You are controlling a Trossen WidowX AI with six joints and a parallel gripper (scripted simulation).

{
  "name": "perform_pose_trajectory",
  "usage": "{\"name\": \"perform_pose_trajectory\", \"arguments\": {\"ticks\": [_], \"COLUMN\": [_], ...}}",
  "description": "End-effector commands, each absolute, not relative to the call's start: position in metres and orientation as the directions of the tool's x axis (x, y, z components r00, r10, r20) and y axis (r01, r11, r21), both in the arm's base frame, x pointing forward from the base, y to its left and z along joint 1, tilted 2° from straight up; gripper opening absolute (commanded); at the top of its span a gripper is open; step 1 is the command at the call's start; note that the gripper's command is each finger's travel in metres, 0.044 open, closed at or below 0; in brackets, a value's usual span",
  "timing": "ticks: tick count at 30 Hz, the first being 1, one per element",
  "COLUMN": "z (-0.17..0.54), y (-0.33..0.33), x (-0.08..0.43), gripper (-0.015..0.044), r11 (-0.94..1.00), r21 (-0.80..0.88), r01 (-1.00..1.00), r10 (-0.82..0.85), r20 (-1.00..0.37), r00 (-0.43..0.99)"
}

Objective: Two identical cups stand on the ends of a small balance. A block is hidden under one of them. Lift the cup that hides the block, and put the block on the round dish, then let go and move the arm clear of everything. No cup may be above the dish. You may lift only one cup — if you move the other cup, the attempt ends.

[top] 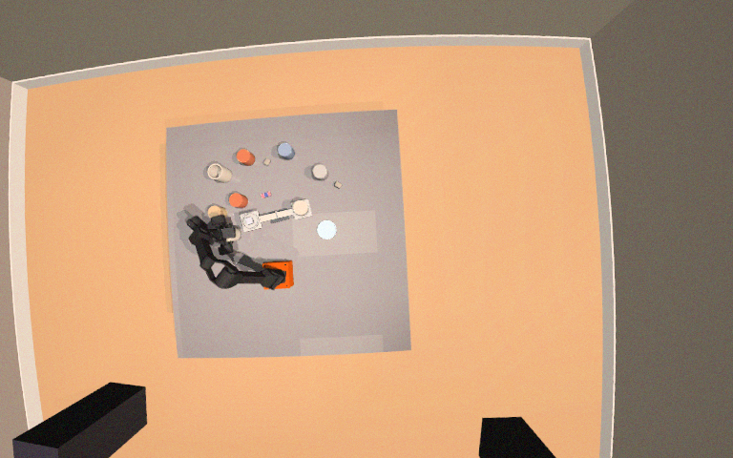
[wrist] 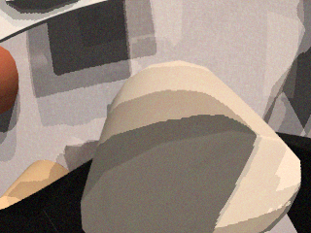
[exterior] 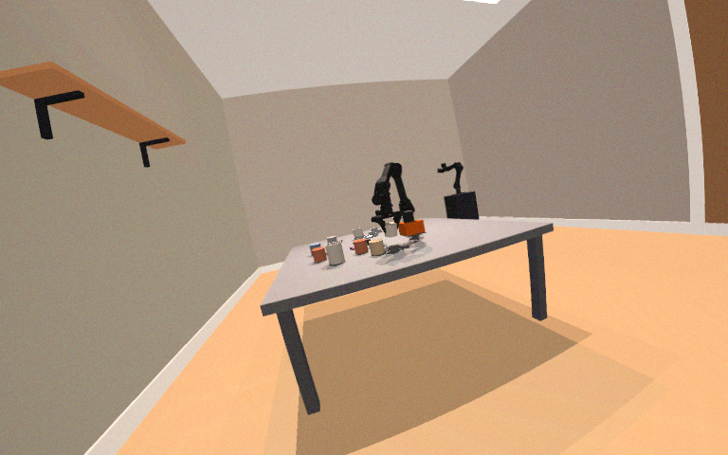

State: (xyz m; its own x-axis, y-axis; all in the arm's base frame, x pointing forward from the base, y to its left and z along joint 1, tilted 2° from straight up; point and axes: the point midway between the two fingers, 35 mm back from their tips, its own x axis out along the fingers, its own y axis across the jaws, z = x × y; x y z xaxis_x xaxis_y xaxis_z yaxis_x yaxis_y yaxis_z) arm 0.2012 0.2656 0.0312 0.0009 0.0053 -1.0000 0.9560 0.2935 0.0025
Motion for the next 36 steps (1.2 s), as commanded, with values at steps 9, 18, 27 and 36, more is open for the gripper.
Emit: {"name": "perform_pose_trajectory", "arguments": {"ticks": [9,18,27,36], "z": [-0.005,-0.017,-0.019,-0.019], "y": [0.265,0.265,0.265,0.265], "x": [0.199,0.199,0.199,0.199], "gripper": [0.0,0.0,0.0105,0.0341], "r11": [0.288,0.288,0.292,0.292], "r21": [-0.007,-0.007,-0.002,-0.002], "r01": [0.957,0.957,0.956,0.956], "r10": [0.002,0.002,0.001,0.001], "r20": [-1.0,-1.0,-1.0,-1.0], "r00": [-0.008,-0.008,-0.003,-0.003]}}
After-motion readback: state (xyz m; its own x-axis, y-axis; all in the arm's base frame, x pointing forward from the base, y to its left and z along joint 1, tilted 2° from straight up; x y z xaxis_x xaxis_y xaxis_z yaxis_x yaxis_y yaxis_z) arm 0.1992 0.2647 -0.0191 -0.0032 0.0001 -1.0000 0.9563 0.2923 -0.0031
